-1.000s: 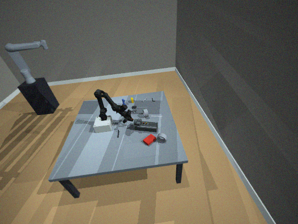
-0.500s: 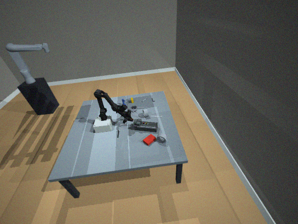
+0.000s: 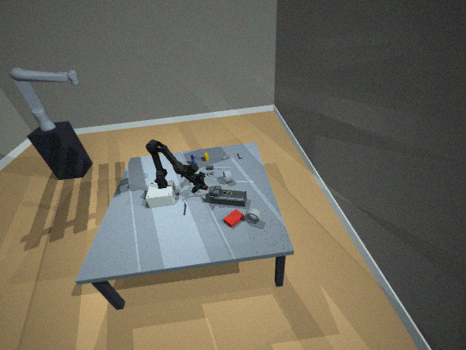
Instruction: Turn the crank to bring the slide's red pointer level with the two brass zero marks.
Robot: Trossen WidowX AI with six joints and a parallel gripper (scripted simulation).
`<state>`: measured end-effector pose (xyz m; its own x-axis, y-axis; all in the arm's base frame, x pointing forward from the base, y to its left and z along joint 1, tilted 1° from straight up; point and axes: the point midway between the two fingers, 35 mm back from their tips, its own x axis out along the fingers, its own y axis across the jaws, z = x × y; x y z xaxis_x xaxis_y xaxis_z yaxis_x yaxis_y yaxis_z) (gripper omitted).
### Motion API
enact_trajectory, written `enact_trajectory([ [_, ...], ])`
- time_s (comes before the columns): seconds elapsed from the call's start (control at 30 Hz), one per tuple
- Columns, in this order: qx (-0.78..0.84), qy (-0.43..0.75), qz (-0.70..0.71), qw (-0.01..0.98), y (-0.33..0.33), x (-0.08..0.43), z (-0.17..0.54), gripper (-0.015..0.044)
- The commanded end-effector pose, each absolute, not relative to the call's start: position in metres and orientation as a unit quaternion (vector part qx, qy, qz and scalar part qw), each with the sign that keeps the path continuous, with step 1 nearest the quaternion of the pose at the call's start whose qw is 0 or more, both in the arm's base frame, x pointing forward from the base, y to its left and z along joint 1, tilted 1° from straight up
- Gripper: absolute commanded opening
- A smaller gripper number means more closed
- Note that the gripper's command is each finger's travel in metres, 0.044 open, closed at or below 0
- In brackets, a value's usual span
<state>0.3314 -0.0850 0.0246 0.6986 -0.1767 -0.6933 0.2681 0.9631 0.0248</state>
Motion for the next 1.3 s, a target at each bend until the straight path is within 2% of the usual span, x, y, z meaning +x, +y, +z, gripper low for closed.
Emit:
enact_trajectory([
  [0.0,0.061,0.367,-0.131,0.919,-0.094,0.329,0.027,0.0000],
  [1.27,0.060,0.367,-0.131,0.919,-0.104,0.326,0.025,0.0000],
])
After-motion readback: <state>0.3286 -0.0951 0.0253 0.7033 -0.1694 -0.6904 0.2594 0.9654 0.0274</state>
